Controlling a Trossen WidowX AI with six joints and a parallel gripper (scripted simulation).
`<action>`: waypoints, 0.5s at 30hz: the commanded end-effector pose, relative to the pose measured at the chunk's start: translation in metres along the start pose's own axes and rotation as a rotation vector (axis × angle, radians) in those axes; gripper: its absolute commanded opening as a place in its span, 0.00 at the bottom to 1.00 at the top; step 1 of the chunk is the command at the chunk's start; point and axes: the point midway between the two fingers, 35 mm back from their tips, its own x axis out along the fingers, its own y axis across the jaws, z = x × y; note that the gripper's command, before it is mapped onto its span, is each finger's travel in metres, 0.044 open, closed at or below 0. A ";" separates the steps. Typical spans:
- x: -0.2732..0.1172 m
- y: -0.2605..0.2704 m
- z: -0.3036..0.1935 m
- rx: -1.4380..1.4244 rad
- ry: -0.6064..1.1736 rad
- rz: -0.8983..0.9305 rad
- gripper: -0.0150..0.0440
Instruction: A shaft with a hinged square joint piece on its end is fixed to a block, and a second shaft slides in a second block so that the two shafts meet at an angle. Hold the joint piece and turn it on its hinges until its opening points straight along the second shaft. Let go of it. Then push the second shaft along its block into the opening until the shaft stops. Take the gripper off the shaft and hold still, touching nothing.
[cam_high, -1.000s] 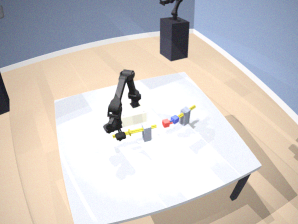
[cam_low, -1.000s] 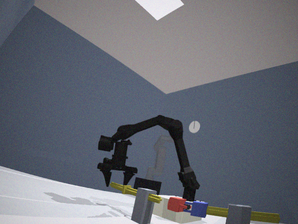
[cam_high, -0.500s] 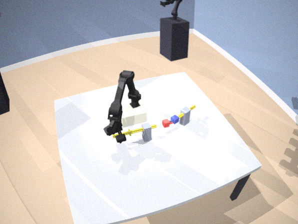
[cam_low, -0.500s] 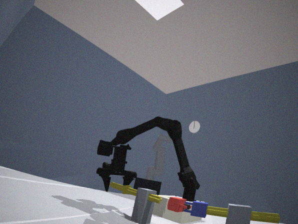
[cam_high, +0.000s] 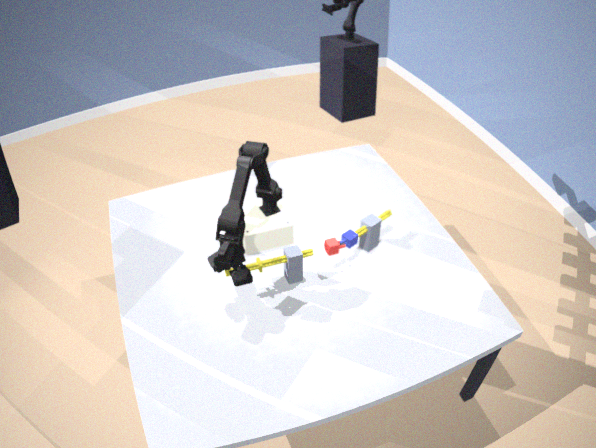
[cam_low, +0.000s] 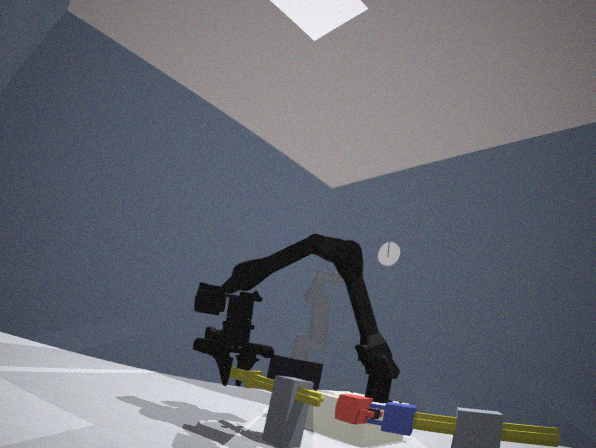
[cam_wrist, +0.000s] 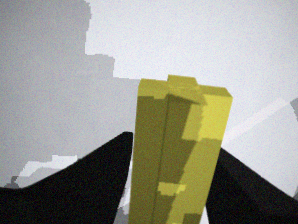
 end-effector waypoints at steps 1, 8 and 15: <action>0.000 0.000 0.001 0.004 -0.004 -0.002 0.43; 0.000 0.000 0.001 0.004 -0.004 -0.002 0.43; 0.000 0.000 0.001 0.004 -0.004 -0.002 0.38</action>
